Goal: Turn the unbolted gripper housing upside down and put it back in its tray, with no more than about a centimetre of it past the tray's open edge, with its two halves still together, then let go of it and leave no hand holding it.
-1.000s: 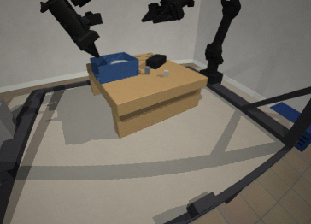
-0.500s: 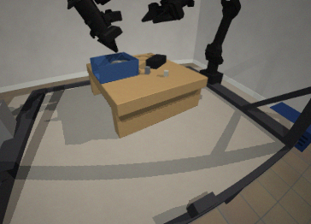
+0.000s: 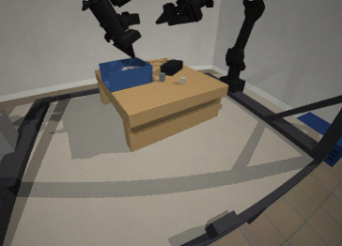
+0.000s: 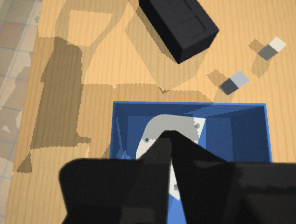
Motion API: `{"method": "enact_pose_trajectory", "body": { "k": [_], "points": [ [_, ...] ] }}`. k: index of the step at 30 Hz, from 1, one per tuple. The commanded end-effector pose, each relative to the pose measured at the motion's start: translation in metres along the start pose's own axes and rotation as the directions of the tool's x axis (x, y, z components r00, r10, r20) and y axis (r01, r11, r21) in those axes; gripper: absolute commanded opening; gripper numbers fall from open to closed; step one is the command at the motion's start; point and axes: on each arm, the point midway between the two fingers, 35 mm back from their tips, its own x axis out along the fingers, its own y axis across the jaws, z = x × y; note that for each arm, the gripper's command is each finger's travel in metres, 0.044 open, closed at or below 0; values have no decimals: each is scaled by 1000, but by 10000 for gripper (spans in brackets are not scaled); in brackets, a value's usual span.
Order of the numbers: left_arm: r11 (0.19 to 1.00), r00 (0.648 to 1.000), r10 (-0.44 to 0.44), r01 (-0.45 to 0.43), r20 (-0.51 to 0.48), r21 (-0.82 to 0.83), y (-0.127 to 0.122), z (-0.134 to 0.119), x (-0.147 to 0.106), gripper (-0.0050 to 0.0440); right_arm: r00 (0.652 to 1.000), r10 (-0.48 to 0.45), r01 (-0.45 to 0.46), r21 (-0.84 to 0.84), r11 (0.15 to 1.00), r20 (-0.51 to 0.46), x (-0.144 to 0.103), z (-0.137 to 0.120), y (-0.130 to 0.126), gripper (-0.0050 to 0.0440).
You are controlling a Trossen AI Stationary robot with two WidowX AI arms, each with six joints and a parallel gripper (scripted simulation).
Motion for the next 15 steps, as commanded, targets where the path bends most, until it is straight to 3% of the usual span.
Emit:
{"method": "enact_pose_trajectory", "body": {
  "k": [1, 15],
  "points": [
    [1000, 999, -7, 7, 35, 2, -1, 10, -8, 0, 1000, -4, 4, -3, 1000, 26, -7, 8, -1, 436],
    [1000, 999, -7, 7, 35, 2, -1, 6, 1, 0, 1000, -4, 4, -3, 1000, 26, -7, 8, -1, 436]
  ]
}}
